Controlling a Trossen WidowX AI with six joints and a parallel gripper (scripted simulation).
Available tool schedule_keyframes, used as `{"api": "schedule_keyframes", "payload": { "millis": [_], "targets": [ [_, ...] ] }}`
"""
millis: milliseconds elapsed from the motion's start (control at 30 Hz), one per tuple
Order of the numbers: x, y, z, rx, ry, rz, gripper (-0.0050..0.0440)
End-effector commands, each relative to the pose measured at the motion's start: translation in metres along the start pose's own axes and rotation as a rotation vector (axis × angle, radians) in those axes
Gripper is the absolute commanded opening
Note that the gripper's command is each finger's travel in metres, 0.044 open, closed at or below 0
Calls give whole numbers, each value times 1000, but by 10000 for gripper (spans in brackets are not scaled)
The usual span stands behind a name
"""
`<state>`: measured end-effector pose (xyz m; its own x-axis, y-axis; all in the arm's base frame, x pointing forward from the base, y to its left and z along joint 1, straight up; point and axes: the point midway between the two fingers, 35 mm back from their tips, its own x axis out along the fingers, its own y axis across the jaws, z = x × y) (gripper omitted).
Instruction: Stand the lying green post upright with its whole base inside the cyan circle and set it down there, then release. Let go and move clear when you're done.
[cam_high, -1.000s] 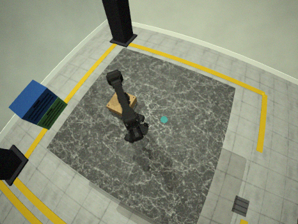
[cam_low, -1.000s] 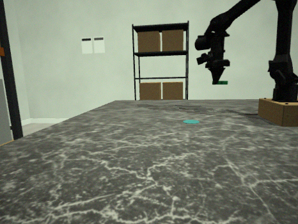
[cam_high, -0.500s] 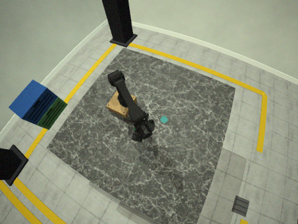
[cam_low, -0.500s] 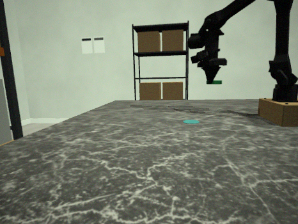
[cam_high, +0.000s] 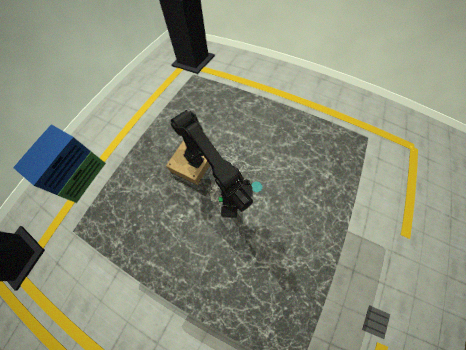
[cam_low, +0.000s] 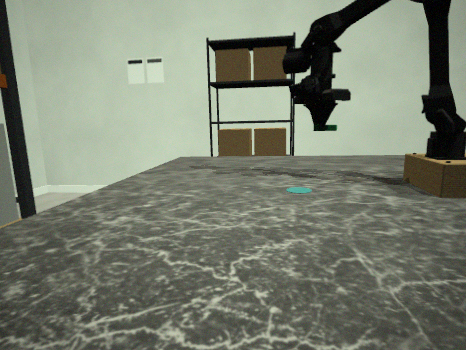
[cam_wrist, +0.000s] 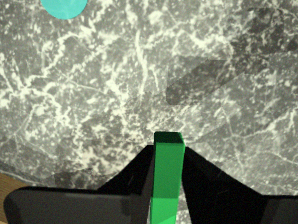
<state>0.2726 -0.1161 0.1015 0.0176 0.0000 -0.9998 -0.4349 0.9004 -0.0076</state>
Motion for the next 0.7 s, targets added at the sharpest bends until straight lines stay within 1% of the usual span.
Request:
{"api": "schedule_keyframes", "payload": {
  "millis": [0, 300, 367, 667],
  "targets": [
    [-6, 3, 14, -63, -9, -12, 22],
    [-7, 19, 40, -199, -8, -10, 22],
    [-7, 19, 40, -199, -8, -10, 22],
    [-9, 38, 64, -331, -7, -8, 22]
  ]
}}
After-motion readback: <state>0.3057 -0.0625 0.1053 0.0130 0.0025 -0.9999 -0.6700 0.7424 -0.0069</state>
